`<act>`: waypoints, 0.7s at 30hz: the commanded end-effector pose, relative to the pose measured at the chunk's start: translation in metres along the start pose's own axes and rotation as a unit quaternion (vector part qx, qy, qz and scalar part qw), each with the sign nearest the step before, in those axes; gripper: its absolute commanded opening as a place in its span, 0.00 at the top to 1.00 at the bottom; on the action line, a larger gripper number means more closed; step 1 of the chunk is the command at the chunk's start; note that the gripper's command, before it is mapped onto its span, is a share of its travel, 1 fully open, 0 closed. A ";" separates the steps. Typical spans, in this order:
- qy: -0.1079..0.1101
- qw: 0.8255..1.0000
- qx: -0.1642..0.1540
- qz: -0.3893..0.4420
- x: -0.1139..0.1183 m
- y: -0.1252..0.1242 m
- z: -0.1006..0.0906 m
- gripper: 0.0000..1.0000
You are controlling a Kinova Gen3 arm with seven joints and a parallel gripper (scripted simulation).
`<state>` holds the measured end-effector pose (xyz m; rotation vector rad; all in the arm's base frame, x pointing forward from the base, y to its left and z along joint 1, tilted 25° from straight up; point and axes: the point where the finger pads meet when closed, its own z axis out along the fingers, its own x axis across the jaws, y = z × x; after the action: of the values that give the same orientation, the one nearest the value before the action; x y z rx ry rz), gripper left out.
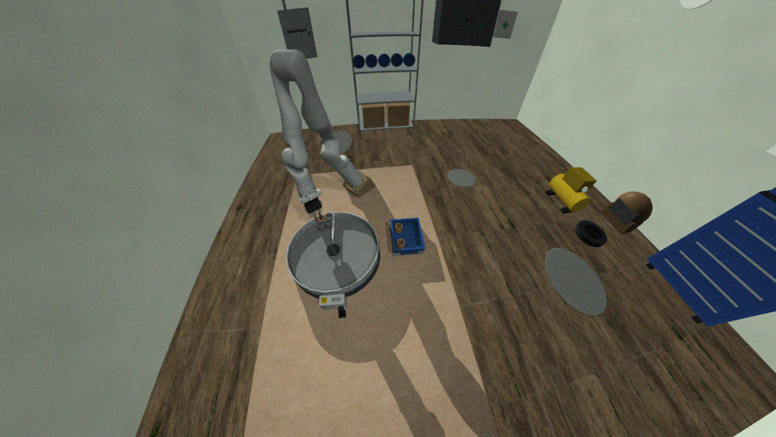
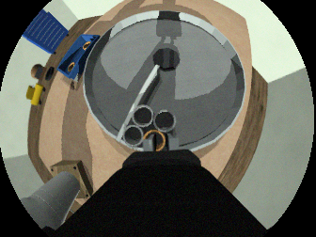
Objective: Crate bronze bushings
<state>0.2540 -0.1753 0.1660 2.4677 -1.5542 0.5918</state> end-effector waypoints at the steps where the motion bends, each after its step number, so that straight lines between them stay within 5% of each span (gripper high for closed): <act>1: 0.000 1.000 0.000 0.001 0.000 0.000 0.000 0.55; 21: 0.000 1.000 0.000 0.001 0.000 0.000 0.005 0.55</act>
<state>0.2549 -0.1771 0.1619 2.4672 -1.5554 0.5916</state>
